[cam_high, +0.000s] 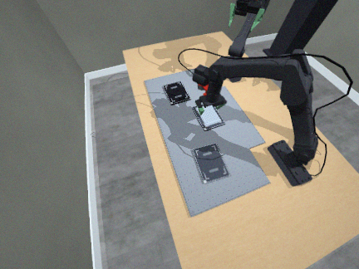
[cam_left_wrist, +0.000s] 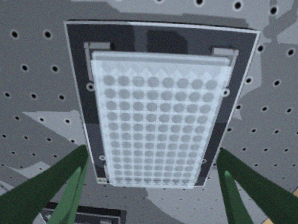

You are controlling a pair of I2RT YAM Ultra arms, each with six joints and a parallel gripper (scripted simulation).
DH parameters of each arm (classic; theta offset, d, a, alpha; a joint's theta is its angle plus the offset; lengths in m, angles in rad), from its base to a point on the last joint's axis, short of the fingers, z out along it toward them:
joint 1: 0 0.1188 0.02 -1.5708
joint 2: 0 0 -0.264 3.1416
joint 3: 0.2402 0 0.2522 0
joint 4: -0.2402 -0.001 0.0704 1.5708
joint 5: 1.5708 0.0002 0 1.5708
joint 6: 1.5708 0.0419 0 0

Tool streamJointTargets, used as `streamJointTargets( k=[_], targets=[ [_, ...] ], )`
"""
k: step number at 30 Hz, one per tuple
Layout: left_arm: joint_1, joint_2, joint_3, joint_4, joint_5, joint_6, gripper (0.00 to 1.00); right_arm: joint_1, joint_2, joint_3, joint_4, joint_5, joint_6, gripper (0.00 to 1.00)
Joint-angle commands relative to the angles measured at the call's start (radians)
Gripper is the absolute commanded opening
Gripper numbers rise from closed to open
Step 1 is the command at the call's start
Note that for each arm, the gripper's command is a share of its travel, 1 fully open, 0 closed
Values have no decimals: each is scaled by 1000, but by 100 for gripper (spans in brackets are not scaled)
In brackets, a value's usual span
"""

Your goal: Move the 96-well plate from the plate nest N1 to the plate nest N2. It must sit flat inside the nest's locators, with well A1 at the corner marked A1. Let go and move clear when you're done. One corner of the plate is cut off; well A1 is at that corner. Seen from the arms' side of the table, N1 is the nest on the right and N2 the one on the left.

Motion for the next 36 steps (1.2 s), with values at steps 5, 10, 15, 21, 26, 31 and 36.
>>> streamJointTargets(
  k=[5, 10, 15, 21, 26, 31, 36],
  targets=[
    [-11, -3, -35, 57, -5, 5, 100, 12, -3, 29, 2, 8, 11, 100],
    [-11, 4, -46, 72, -5, 5, 100, 12, -3, 29, 2, 8, 11, 100],
    [-11, 9, -60, 92, -5, 5, 100, 12, -3, 29, 2, 8, 11, 100],
    [-11, 8, -60, 93, -5, 5, 100, 12, -3, 29, 2, 8, 11, 100],
    [-11, 8, -60, 88, -6, 5, 96, 12, -3, 29, 2, 8, 11, 100],
    [-5, 8, -49, 81, -1, 5, 91, 12, -3, 29, 2, 8, 11, 100],
    [-5, 8, -49, 80, -1, 5, 84, 12, -3, 29, 2, 8, 11, 100]
  ],
)
